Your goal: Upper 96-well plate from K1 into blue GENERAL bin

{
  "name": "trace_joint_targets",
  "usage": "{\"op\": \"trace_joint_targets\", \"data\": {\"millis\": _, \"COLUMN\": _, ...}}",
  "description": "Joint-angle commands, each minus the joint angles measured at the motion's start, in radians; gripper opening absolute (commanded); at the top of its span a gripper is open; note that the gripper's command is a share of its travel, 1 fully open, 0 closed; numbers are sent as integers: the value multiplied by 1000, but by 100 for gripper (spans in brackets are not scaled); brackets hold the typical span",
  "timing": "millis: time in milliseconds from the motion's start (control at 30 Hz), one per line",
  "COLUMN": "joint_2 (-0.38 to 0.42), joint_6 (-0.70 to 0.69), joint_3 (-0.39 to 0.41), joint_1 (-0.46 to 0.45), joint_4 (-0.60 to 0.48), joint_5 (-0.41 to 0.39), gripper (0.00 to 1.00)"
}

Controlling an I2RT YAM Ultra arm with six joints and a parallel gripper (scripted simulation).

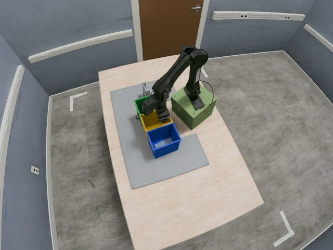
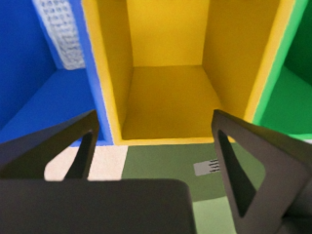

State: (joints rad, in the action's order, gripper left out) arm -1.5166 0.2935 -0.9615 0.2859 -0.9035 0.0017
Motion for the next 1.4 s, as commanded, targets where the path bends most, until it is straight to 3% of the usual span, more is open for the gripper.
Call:
{"op": "trace_joint_targets", "data": {"millis": 0, "joint_2": 46, "joint_6": -46, "joint_3": 10, "joint_1": -21, "joint_4": 20, "joint_5": -11, "gripper": 82}}
{"op": "trace_joint_targets", "data": {"millis": 1367, "joint_2": 59, "joint_6": -72, "joint_3": -7, "joint_1": -44, "joint_4": 19, "joint_5": -15, "gripper": 82}}
